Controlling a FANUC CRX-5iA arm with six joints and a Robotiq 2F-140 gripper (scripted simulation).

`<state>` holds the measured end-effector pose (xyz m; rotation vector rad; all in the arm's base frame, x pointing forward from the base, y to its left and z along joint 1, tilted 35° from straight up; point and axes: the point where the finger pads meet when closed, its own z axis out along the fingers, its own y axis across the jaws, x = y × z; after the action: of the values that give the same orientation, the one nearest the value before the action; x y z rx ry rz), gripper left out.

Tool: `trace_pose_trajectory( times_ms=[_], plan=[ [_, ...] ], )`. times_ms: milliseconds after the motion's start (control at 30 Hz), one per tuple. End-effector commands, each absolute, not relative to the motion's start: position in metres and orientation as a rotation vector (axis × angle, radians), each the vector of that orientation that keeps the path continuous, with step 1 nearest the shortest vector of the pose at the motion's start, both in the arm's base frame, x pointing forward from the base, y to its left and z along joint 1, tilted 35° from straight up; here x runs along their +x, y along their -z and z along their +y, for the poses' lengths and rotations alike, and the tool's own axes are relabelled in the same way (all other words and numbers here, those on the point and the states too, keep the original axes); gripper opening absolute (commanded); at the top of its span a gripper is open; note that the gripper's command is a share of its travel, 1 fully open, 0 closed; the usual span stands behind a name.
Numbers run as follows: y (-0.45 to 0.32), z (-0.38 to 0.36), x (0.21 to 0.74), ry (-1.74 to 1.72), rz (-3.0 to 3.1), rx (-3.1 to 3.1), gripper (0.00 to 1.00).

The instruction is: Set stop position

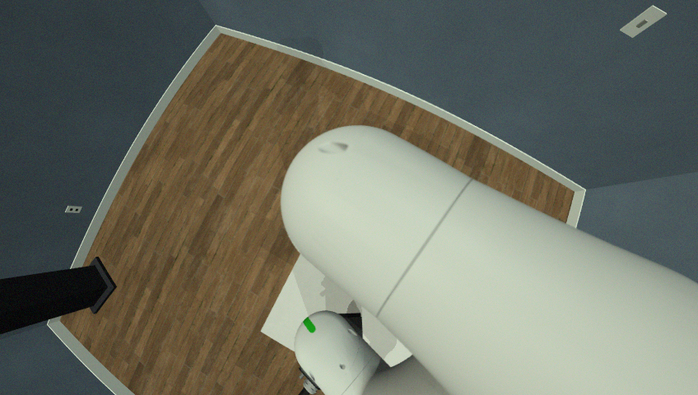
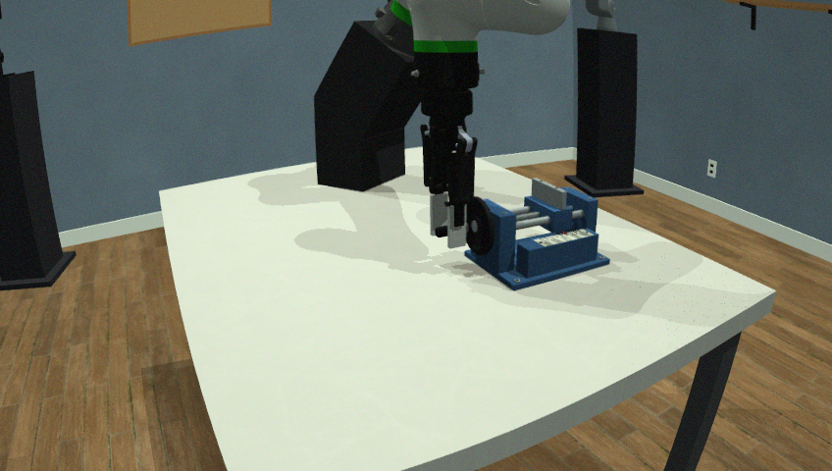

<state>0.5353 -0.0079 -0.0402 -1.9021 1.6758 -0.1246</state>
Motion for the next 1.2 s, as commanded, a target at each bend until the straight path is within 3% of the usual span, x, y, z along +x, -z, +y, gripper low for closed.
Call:
trace_pose_trajectory(
  times_ms=[0,700,1167],
  plan=[
    [0.040,-0.008,0.535,0.125,1.676,-1.902,0.33],
    [0.040,-0.008,0.535,0.125,1.676,-1.902,0.33],
    [-0.042,-0.045,0.491,0.125,1.676,-1.902,0.33]
  ],
)
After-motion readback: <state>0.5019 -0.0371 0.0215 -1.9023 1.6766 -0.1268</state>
